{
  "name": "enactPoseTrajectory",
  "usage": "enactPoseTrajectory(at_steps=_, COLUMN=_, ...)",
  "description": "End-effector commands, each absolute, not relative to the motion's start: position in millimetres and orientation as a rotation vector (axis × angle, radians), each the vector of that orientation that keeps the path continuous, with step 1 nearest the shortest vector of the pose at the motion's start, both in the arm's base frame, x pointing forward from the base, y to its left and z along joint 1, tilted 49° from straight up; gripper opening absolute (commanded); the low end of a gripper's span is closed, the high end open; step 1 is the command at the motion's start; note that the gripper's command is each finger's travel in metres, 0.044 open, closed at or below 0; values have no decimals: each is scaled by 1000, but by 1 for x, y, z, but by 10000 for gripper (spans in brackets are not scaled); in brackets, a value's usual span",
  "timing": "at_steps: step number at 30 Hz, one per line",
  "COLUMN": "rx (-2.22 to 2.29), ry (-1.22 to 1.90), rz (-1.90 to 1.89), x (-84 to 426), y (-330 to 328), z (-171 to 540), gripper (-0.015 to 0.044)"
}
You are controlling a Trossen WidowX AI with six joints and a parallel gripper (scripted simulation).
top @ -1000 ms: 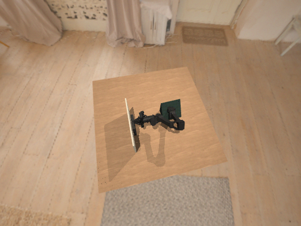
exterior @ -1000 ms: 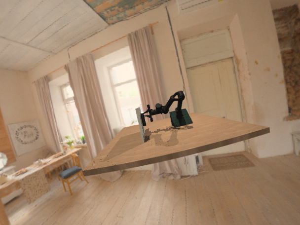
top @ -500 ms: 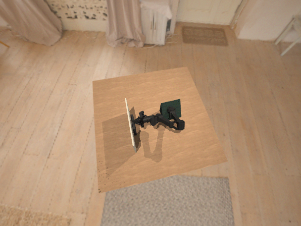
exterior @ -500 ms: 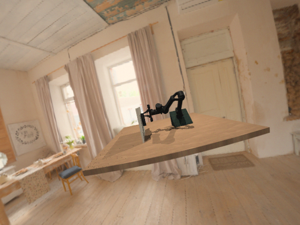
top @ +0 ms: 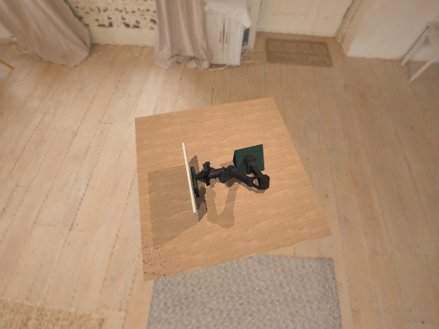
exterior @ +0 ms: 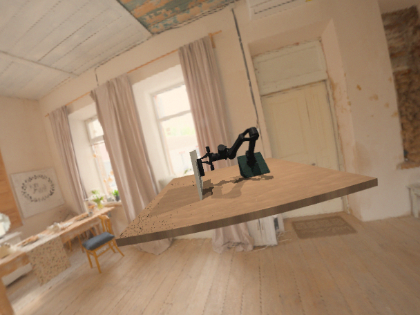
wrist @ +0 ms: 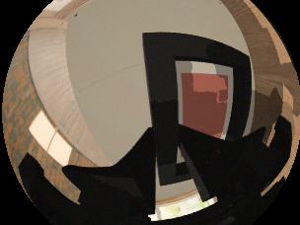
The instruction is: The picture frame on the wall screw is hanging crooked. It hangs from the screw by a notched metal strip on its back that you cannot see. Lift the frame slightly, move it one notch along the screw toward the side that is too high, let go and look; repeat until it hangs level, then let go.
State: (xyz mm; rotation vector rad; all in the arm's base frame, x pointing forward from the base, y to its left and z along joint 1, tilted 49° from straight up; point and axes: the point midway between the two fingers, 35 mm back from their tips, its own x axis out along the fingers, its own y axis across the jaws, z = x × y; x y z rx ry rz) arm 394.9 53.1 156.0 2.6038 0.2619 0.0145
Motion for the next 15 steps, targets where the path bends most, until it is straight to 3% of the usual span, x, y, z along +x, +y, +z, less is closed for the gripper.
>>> enactPoseTrajectory(at_steps=1, rx=2600, ry=242, rz=34, x=396, y=51, z=162, gripper=0)
enactPoseTrajectory(at_steps=15, rx=2600, ry=242, rz=34, x=396, y=52, z=167, gripper=0)
